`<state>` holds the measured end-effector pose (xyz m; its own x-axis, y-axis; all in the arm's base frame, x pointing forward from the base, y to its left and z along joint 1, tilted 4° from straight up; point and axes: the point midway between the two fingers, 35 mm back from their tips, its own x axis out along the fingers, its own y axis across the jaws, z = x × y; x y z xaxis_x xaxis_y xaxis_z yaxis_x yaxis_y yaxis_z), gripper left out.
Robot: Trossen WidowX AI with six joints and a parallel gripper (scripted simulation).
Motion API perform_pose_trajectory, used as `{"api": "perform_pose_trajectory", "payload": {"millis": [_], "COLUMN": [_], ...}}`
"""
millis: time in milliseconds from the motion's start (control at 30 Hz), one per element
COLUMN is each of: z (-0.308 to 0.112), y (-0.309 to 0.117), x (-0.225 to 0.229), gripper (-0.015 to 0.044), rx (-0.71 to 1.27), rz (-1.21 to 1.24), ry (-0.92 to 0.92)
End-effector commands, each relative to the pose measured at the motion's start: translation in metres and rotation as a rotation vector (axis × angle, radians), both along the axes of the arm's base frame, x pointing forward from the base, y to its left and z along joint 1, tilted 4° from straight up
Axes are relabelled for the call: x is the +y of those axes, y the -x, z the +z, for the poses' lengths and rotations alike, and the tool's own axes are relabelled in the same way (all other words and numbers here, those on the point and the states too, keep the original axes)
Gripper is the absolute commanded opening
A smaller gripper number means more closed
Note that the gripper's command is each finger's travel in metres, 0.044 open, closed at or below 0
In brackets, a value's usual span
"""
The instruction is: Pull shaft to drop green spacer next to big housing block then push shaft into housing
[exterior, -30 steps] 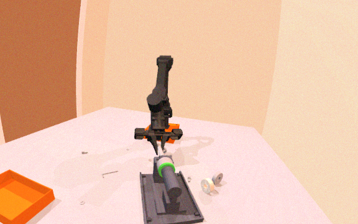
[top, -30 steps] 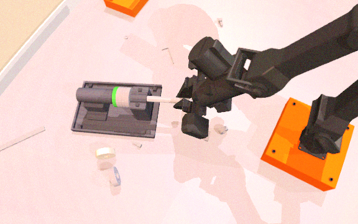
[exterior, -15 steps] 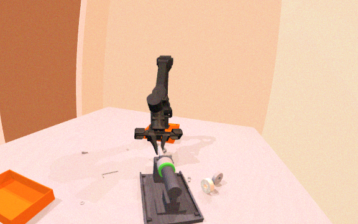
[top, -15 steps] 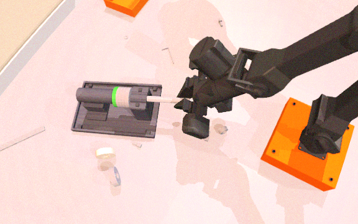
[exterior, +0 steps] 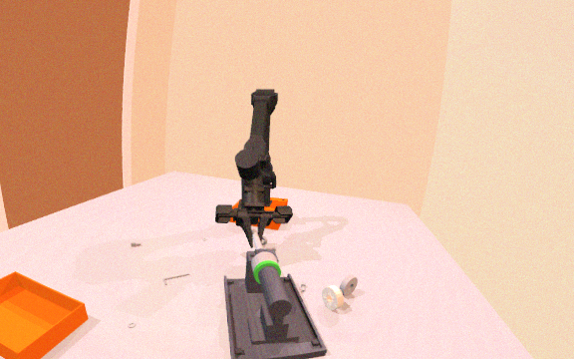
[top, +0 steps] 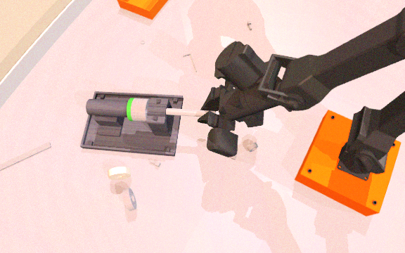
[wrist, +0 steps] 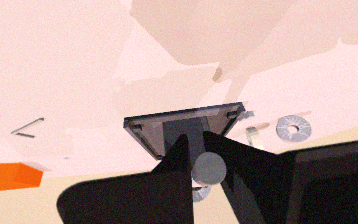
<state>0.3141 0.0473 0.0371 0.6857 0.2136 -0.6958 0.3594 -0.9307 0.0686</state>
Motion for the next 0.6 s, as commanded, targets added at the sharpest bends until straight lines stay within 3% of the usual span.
{"api": "perform_pose_trajectory", "payload": {"millis": [0,567], "z": [0.0,-0.0001], "y": [0.0008,0.0024], "x": [-0.0001,-0.0008], "gripper": [0.0,0.0], "rx": [-0.001,-0.001], "rz": [0.004,0.004], "ry": [0.001,0.001]}}
